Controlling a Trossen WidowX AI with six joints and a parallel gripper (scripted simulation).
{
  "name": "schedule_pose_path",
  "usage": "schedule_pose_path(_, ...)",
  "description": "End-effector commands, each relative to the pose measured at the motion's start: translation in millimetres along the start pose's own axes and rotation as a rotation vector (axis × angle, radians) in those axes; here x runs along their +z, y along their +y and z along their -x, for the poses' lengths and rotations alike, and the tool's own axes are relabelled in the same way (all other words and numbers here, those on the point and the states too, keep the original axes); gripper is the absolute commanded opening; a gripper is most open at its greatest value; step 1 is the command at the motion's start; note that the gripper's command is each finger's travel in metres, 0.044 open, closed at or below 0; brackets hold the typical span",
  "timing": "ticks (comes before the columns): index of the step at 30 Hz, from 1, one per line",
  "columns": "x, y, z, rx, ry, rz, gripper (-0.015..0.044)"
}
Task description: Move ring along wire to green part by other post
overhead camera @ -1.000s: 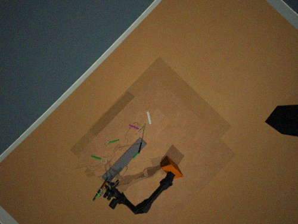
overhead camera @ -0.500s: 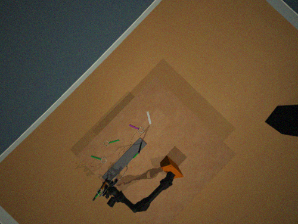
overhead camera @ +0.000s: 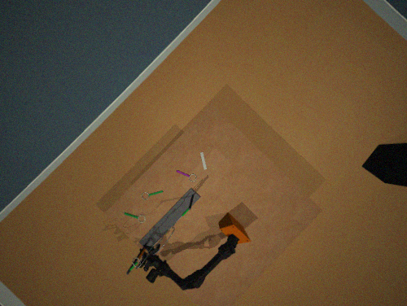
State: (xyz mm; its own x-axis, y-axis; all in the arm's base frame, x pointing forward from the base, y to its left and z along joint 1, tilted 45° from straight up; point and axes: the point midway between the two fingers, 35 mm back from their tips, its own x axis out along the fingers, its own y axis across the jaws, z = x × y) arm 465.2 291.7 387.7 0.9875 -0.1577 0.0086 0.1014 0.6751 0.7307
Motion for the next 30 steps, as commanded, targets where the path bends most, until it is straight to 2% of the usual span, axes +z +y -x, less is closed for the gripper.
schedule_pose_path(1,-0.5,0.1,-0.2,0.002,0.004,0.006,0.016)
schedule_pose_path(9,-0.5,0.1,-0.2,0.002,0.004,0.006,0.016)
schedule_pose_path(14,-0.1,0.1,0.0,0.001,0.001,0.0,0.0029)
schedule_pose_path(16,-0.1,0.1,0.0,0.001,0.001,0.0,0.0015)
schedule_pose_path(22,-0.1,0.1,0.0,0.001,0.001,0.0,-0.0142)
schedule_pose_path(30,3.7,-0.4,-0.1,0.002,0.001,0.001,-0.015)
